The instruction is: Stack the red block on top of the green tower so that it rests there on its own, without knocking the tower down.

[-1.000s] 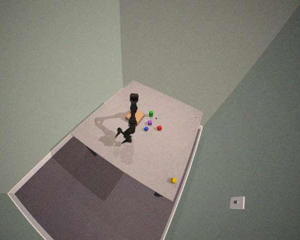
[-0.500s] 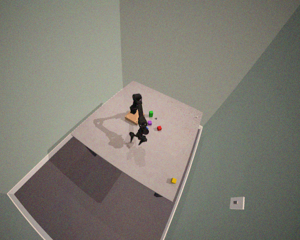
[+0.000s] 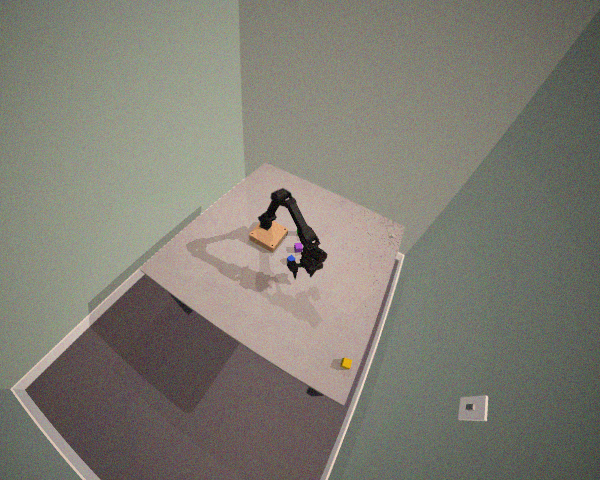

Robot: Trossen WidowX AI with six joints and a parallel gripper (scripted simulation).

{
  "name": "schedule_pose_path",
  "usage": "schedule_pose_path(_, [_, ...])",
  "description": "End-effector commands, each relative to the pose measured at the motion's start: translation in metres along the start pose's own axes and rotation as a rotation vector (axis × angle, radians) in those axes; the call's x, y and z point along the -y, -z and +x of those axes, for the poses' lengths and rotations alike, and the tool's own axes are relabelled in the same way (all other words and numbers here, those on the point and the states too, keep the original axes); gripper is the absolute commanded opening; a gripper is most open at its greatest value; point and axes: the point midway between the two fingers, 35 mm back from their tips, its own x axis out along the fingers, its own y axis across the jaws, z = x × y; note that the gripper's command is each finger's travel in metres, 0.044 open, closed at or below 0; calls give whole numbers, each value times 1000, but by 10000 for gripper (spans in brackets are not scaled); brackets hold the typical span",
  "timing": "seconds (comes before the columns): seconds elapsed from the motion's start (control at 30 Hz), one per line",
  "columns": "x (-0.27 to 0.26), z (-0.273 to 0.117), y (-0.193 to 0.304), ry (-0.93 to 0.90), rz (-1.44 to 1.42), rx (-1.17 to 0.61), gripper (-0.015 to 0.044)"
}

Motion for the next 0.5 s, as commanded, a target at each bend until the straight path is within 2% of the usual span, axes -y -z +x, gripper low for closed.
schedule_pose_path(0.0, [-45, -18, 20, -84, -12, -104, 440])
schedule_pose_path(0.33, [-132, -91, 84, -205, -33, -378, 440])
schedule_pose_path(0.47, [-139, -103, 95, -210, -36, -421, 440])
